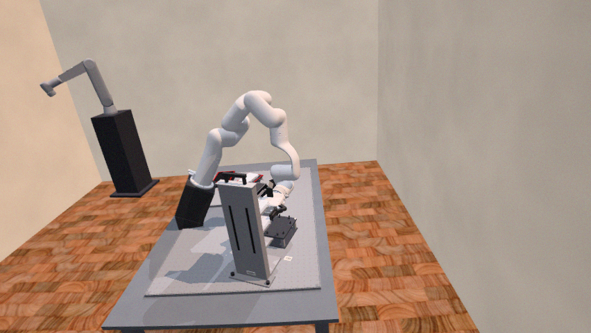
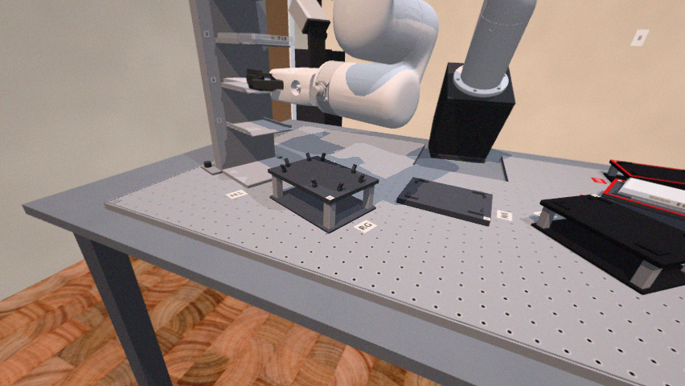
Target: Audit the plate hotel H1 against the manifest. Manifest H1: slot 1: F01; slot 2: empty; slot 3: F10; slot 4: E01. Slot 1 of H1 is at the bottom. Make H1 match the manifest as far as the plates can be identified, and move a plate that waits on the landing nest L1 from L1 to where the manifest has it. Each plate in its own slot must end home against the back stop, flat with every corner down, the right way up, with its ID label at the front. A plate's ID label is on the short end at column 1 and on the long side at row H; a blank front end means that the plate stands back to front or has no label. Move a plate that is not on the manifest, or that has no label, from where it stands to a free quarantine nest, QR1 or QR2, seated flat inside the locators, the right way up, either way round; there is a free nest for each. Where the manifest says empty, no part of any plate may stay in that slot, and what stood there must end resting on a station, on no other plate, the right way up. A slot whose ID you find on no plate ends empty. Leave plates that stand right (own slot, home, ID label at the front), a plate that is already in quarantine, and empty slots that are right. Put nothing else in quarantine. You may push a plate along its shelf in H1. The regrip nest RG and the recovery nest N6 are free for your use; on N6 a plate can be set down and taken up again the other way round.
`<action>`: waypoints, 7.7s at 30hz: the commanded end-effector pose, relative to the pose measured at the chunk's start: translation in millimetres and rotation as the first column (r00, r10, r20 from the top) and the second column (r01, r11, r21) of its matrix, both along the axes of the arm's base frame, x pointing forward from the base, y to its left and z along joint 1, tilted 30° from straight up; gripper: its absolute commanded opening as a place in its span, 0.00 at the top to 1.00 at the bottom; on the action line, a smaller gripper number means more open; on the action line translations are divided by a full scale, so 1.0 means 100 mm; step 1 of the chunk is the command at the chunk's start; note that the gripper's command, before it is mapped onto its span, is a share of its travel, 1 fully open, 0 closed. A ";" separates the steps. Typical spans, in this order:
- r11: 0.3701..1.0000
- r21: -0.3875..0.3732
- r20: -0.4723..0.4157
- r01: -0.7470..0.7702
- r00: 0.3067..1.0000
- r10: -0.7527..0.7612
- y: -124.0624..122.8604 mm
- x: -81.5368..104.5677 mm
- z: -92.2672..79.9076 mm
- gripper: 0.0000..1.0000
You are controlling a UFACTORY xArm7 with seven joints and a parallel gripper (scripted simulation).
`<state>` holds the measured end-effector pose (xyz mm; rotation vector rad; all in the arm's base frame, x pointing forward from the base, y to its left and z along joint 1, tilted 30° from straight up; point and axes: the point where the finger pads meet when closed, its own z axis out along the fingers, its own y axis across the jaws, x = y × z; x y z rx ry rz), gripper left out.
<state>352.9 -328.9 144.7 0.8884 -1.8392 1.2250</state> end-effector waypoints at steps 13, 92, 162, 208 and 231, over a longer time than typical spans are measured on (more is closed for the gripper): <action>1.000 -0.002 0.002 0.002 1.000 -0.002 0.05 0.01 0.04 1.00; 1.000 -0.001 0.002 0.001 1.000 -0.001 1.16 0.24 0.35 1.00; 1.000 -0.001 0.003 0.001 1.000 -0.001 1.79 0.46 0.37 1.00; 1.000 -0.001 0.003 0.001 1.000 -0.001 1.87 0.74 -0.13 1.00; 1.000 -0.001 0.002 0.001 1.000 -0.001 1.69 0.70 -0.18 1.00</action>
